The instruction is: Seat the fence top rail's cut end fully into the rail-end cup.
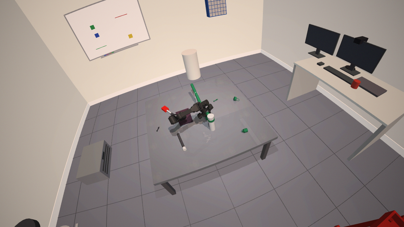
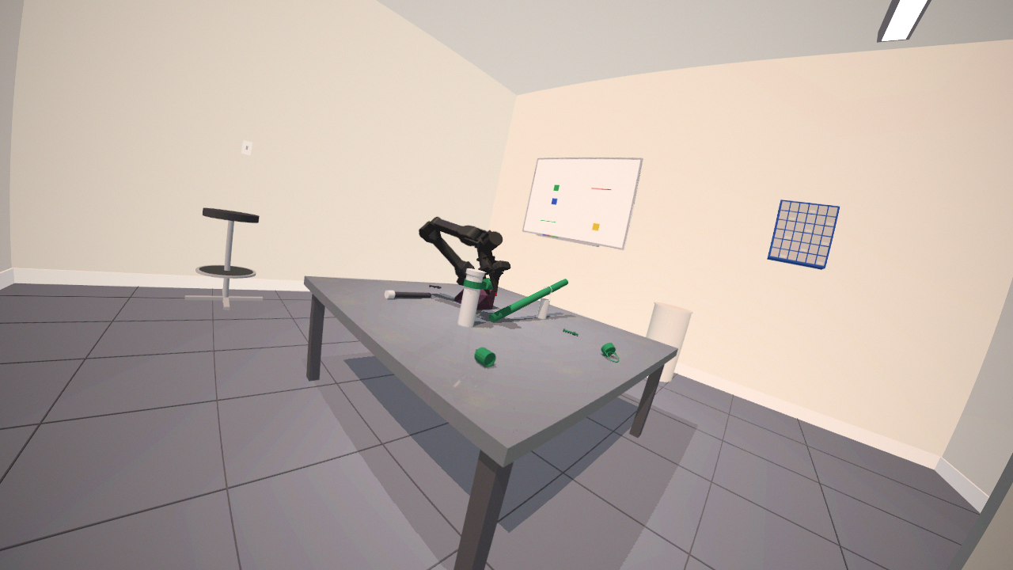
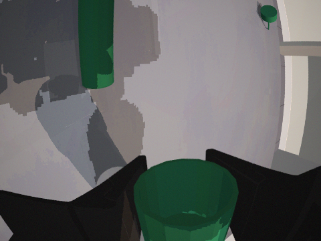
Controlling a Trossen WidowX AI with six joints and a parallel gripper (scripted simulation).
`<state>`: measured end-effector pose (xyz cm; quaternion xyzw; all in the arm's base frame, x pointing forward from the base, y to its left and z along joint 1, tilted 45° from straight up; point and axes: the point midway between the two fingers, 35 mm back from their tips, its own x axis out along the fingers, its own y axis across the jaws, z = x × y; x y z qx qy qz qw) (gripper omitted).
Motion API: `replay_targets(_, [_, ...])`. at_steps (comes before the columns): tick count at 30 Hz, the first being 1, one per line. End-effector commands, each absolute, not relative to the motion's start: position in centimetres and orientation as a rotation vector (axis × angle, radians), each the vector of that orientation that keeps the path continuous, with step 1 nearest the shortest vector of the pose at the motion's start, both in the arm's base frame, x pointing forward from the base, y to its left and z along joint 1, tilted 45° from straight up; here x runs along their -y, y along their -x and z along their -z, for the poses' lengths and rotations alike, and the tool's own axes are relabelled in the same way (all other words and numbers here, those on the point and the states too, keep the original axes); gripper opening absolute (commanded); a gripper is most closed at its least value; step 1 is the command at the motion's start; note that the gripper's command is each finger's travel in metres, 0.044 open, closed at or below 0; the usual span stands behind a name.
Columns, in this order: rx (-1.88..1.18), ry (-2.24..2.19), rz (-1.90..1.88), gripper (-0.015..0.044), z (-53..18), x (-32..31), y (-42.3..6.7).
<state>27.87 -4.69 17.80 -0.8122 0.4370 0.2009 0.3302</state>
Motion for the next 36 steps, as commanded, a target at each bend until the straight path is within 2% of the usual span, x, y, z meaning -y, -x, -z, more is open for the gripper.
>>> replay_targets(1, [-1.137, 2.133, -0.544, 0.0, -17.8, 4.7, -27.8])
replay_targets(12, [-1.139, 2.125, -0.532, 0.0, -17.8, 4.7, -27.8])
replay_targets(29, [-1.141, 2.118, -0.542, 0.044, -17.7, 3.0, -27.8])
replay_targets(36, [-1.142, 2.119, -0.545, 0.044, -17.7, 0.8, -27.7])
